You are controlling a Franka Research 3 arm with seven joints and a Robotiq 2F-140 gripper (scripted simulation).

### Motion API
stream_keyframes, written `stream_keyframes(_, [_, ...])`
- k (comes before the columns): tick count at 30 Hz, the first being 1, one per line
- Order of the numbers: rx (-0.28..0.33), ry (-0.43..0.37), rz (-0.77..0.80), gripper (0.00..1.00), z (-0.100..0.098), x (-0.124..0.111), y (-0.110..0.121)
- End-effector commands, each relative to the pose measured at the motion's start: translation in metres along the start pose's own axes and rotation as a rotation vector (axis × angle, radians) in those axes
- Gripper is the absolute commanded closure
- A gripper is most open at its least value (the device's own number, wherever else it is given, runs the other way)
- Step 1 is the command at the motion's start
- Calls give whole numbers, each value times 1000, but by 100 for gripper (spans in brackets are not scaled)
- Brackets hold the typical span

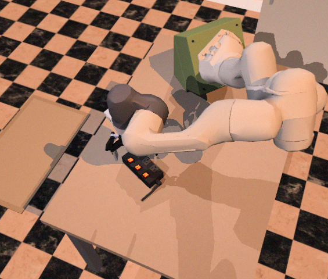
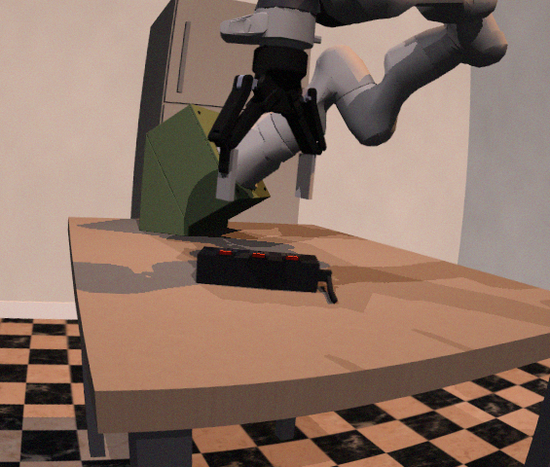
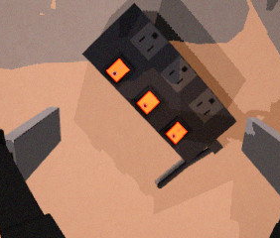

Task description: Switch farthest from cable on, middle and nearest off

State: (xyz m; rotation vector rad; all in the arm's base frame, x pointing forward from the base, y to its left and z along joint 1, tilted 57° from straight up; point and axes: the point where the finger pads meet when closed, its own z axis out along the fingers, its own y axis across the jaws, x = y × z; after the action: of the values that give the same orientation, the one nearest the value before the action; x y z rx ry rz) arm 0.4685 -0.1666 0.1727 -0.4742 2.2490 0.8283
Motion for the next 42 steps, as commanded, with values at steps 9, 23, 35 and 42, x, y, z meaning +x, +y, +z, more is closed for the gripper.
stream_keyframes(9, [28, -12, -486, 100, 2, 0, -6])
stream_keyframes(23, [50, -37, -794, 100, 2, 0, -6])
stream_keyframes(35, [50, -37, -794, 100, 2, 0, -6])
stream_keyframes(42, [50, -37, -794, 100, 2, 0, -6])
